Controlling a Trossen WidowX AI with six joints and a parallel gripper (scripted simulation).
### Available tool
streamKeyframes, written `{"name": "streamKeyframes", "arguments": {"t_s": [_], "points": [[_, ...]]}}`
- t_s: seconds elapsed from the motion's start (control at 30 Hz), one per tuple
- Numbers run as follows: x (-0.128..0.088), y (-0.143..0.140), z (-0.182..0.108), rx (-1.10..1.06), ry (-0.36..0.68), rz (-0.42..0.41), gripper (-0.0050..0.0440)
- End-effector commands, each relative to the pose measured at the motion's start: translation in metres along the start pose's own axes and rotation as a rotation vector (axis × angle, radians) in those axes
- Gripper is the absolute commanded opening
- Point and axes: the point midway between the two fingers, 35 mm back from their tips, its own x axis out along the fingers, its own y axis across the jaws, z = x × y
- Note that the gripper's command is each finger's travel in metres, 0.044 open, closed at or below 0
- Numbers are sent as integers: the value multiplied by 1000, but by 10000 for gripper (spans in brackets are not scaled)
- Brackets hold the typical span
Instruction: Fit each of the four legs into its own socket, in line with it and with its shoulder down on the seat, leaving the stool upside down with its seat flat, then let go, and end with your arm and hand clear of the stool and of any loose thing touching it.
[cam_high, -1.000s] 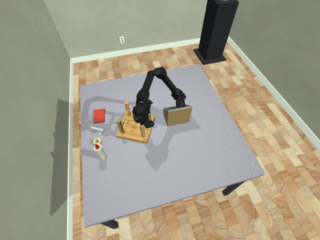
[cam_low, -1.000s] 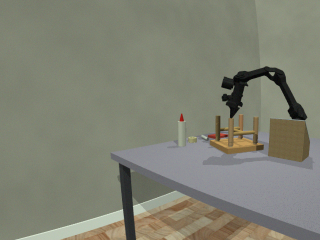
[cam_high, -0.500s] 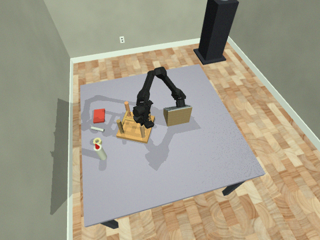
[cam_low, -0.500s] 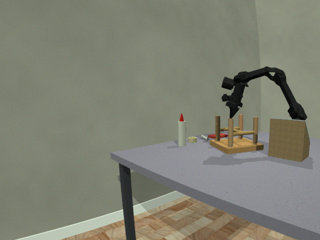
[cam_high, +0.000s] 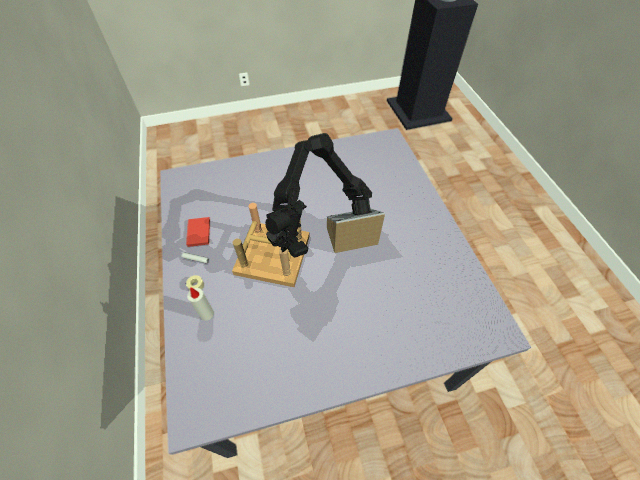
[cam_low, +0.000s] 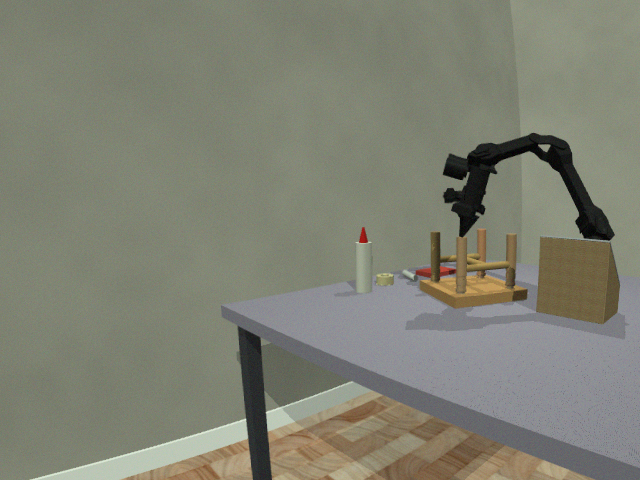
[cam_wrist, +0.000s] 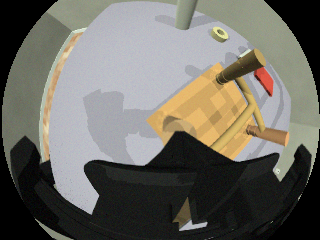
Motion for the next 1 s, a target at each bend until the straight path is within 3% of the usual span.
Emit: {"name": "streamKeyframes", "arguments": {"t_s": [0.0,0.87,0.97], "points": [[3,-3,-2,2,28,-2,0],[-29,0,9,0,1,0,0],[-35,-17,-5,50,10,-17,0]]}}
